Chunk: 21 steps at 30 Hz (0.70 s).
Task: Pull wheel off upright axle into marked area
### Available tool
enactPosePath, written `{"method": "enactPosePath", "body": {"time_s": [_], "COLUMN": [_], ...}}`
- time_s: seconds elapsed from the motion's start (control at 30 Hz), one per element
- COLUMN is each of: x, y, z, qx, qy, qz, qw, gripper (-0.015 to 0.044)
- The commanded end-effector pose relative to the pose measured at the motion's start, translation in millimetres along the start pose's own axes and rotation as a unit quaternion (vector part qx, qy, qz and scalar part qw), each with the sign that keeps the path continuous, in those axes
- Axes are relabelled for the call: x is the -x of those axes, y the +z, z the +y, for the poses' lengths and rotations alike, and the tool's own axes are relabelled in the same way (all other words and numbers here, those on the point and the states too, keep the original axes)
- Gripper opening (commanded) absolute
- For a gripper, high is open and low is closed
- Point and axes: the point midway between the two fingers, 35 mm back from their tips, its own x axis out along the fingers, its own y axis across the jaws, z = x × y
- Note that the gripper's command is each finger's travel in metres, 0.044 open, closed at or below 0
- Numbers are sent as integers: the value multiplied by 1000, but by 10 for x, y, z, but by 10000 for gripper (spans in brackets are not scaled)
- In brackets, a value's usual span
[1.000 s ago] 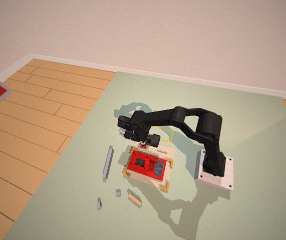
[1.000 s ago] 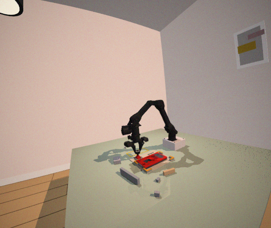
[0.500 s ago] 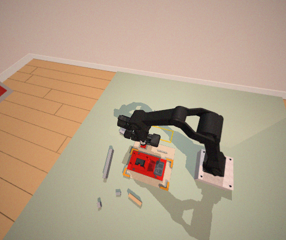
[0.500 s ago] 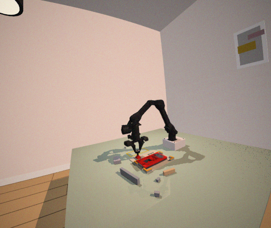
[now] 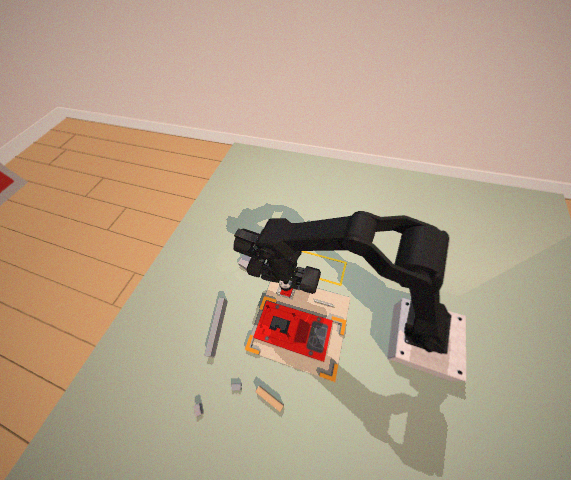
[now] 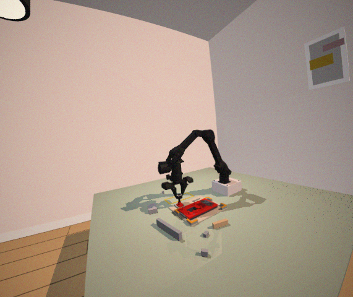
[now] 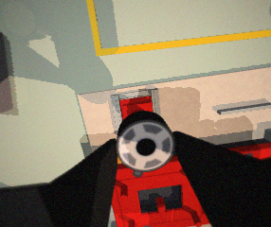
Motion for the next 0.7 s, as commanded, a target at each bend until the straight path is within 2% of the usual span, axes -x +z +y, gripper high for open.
{"method": "enactPosePath", "body": {"time_s": [0.0,0.67], "x": [21,134], "y": [2,1], "z": [1,1], "qx": [-2,-2], "qy": [0,2], "qz": [-1,-1], "qw": [1000,1000], "gripper": [0,0]}}
